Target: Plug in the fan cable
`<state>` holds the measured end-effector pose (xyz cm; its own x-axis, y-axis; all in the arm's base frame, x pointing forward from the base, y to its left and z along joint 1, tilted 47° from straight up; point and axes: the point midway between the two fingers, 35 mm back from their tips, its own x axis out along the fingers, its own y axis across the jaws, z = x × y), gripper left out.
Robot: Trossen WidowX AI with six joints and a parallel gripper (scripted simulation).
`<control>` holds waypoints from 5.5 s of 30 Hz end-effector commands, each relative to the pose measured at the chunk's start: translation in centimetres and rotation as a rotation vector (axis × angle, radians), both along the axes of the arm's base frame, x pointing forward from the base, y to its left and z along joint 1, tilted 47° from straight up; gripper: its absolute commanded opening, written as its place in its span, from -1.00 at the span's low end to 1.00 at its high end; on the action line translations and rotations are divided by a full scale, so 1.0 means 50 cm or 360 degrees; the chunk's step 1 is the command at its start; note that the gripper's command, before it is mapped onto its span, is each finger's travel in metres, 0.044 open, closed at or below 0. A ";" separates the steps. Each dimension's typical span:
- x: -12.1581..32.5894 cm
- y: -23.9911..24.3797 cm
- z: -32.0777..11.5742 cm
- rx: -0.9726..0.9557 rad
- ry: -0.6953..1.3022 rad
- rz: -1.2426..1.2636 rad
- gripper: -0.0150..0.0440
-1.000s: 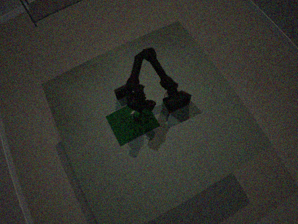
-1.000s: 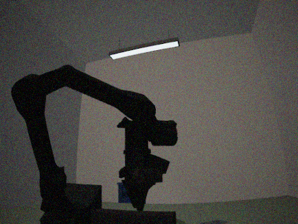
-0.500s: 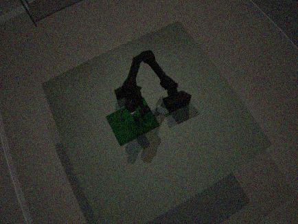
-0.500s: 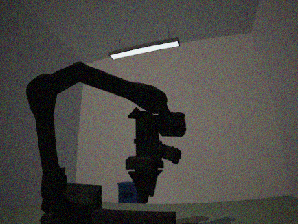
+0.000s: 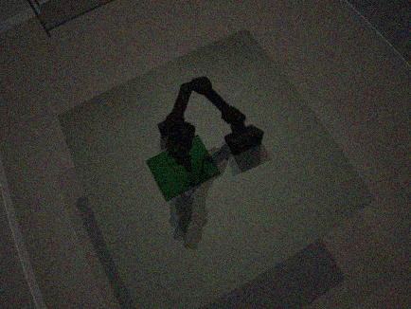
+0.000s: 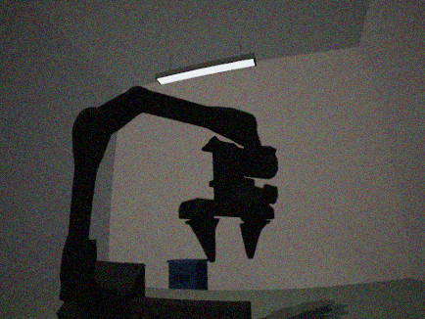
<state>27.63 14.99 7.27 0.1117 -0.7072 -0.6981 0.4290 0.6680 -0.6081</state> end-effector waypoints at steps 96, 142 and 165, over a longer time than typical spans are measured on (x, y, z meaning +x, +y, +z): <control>0.035 -0.110 -0.127 0.0052 -0.0445 -0.0436 -0.49; 0.055 -0.190 -0.045 0.0335 -0.2244 -0.2184 -0.49; 0.069 -0.187 -0.043 0.0353 -0.2352 -0.2288 -0.49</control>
